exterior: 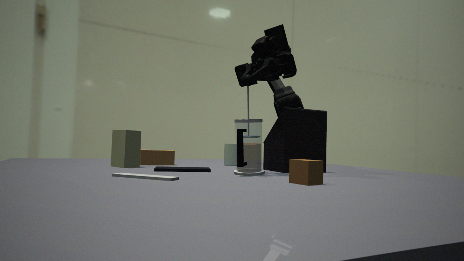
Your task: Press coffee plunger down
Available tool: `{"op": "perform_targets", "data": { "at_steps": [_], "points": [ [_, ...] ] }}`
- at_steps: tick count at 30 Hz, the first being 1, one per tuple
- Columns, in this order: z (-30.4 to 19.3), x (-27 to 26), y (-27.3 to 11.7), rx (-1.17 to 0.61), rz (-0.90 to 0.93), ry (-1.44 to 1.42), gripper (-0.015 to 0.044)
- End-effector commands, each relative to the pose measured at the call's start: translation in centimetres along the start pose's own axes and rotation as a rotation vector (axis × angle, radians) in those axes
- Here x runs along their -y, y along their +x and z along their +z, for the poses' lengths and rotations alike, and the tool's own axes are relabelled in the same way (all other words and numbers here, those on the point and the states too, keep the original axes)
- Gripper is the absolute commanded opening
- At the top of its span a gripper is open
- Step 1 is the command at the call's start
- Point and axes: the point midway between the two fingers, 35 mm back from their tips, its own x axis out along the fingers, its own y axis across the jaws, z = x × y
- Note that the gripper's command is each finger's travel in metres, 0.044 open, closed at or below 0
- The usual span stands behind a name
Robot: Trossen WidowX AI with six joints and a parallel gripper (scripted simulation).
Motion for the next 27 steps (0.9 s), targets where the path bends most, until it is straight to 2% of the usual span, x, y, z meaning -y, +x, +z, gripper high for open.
{"op": "perform_targets", "data": {
  "at_steps": [1,27],
  "points": [
    [-3.0,-0.1,0.8,-0.06,0.006,-0.038,0.0124],
    [-6.0,0.1,3.8,-0.054,0.002,-0.042,0.0124]
  ]
}}
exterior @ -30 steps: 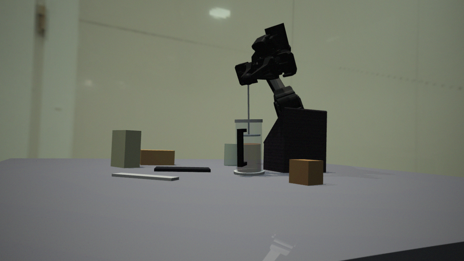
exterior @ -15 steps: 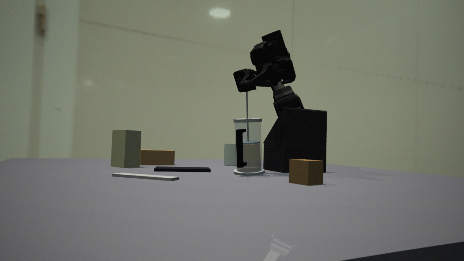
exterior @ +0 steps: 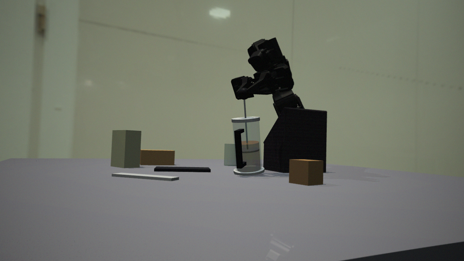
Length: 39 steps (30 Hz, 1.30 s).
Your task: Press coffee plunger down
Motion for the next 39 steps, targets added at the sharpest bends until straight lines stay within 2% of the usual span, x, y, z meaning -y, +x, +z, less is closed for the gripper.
{"op": "perform_targets", "data": {
  "at_steps": [1,39],
  "points": [
    [-3.2,0.2,0.6,-0.076,-0.001,-0.052,0.0124],
    [-2.5,-0.2,2.2,-0.074,-0.005,-0.051,0.0124]
  ]
}}
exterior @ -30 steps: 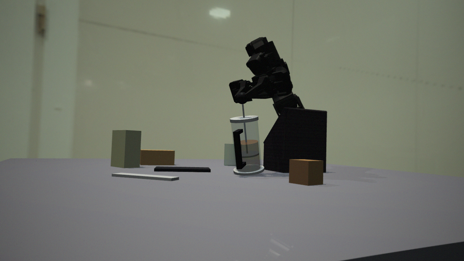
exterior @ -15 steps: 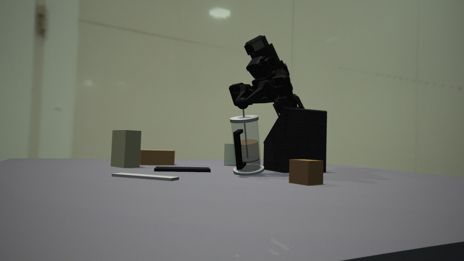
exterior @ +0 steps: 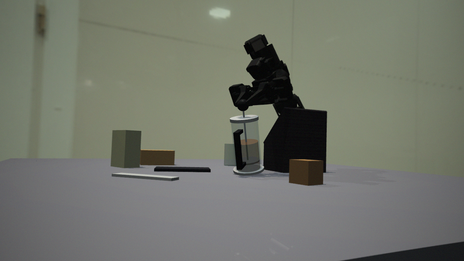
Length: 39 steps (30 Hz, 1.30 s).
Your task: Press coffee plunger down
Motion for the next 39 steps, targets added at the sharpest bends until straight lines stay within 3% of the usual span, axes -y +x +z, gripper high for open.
{"op": "perform_targets", "data": {
  "at_steps": [1,23,35,39],
  "points": [
    [-0.44,0.0,0.2,-0.02,-0.007,-0.014,0.0124],
    [0.01,-0.11,0.2,-0.006,-0.002,-0.005,0.0124],
    [0.01,-0.11,0.2,-0.006,-0.002,-0.005,0.0439],
    [0.13,-0.12,0.19,-0.002,-0.002,-0.001,0.044]
  ]
}}
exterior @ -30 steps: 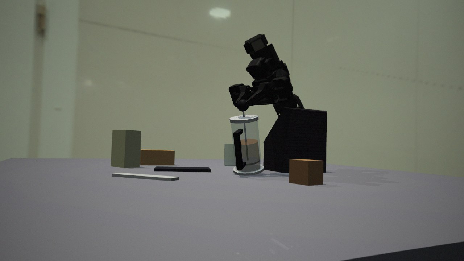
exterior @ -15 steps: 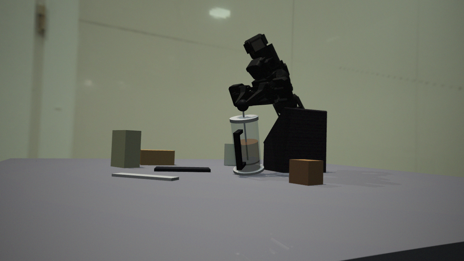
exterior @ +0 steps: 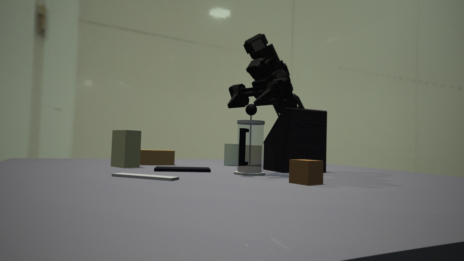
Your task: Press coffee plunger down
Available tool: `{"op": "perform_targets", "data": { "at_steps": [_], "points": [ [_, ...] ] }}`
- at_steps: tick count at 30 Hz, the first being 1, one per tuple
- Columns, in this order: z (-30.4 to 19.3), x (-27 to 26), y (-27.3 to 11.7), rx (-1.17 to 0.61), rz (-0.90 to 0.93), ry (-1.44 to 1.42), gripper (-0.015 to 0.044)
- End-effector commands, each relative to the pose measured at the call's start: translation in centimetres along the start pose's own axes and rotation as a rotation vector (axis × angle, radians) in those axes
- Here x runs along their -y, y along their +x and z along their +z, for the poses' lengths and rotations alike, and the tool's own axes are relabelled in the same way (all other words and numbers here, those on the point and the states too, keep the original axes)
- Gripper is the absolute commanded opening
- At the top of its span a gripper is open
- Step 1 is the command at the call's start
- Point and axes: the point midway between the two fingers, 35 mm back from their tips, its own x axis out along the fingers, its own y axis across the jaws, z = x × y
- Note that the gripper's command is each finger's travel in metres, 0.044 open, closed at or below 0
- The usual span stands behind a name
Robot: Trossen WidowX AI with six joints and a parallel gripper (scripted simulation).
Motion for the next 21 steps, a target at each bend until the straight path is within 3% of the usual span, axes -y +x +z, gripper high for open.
{"op": "perform_targets", "data": {
  "at_steps": [1,10,21],
  "points": [
    [0.3,-0.2,-0.1,0.009,0.008,0.005,0.044],
    [2.3,-0.9,-1.4,0.037,0.041,-0.002,0.044],
    [4.3,1.4,-8.5,-0.017,-0.003,-0.002,0.044]
  ]
}}
